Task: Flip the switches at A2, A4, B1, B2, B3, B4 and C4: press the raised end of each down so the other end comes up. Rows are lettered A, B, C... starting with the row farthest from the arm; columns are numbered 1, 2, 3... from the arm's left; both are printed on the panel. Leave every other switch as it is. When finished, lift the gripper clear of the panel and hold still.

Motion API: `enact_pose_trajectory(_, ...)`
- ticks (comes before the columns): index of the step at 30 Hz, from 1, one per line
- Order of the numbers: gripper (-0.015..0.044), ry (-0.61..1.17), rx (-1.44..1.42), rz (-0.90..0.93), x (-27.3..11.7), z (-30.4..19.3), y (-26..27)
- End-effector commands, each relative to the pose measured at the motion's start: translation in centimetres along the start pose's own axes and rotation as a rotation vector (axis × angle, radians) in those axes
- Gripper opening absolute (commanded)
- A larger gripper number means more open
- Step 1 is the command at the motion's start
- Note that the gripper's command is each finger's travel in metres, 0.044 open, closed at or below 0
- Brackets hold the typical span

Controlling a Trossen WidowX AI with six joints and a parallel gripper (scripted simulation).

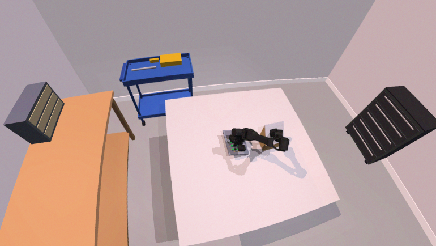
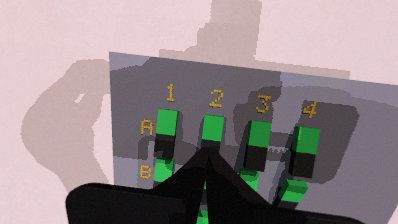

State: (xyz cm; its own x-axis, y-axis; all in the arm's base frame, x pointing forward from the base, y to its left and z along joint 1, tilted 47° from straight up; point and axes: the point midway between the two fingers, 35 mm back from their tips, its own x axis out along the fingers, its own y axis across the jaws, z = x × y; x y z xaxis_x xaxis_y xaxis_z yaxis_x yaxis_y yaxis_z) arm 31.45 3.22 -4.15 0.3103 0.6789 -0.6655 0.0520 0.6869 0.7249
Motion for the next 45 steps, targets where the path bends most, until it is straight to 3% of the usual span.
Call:
enact_pose_trajectory(1, 0.0000, 0.001, 0.006, -0.004, 0.1, -0.1, -0.1)
enact_pose_trajectory(20, 0.0000, 0.001, 0.006, -0.004, 0.4, -0.1, -0.1)
enact_pose_trajectory(28, 0.0000, 0.027, 0.006, -0.007, -6.2, 0.2, -0.2)
enact_pose_trajectory(33, 0.0000, 0.027, 0.005, -0.007, -6.2, 0.2, -0.4)
enact_pose_trajectory(39, 0.0000, 0.027, 0.003, -0.010, -6.2, 0.2, -6.5)
enact_pose_trajectory(45, 0.0000, 0.013, 0.004, -0.011, -4.5, 0.2, -6.8)
